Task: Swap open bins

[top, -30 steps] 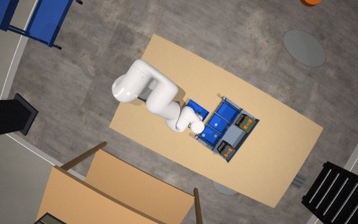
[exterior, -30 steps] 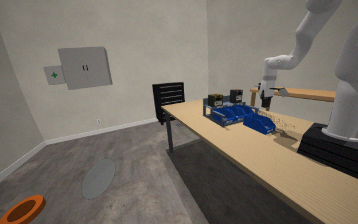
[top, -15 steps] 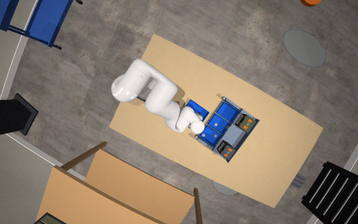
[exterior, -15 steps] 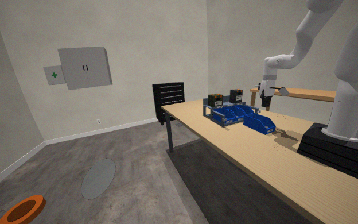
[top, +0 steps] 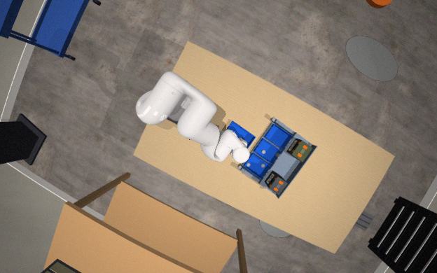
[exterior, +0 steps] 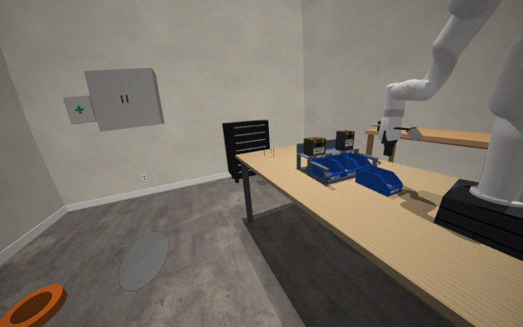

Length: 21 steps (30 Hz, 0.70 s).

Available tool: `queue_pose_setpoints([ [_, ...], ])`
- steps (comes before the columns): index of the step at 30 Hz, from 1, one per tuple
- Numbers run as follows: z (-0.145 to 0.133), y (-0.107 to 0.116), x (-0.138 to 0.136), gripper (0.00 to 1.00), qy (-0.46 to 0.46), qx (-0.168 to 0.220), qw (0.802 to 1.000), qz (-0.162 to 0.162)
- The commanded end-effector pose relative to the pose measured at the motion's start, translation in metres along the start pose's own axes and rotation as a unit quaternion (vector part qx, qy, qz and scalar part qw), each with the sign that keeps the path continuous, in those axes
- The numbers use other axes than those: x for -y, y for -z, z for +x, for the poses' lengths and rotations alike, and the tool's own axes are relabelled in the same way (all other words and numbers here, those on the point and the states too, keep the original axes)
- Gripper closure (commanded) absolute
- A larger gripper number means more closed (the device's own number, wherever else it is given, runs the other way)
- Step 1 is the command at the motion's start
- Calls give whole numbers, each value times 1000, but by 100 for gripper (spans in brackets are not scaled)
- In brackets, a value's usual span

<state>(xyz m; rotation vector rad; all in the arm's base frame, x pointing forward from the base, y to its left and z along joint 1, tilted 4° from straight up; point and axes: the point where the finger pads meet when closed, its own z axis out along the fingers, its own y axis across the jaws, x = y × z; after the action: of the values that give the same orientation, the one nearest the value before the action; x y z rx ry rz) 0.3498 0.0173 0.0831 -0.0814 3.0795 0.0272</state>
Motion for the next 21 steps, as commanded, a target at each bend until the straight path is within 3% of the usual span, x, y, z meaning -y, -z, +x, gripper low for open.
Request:
queue_pose_setpoints([
  [1,-1,1,0,100,0,2,1000,0],
  [7,-2,1,0,100,3,2,1000,0],
  [13,-16,2,-11,100,66,2,998,0],
  [18,-60,0,-52,100,227,2,974,1],
  [21,-71,-2,-64,100,303,2,953,2],
])
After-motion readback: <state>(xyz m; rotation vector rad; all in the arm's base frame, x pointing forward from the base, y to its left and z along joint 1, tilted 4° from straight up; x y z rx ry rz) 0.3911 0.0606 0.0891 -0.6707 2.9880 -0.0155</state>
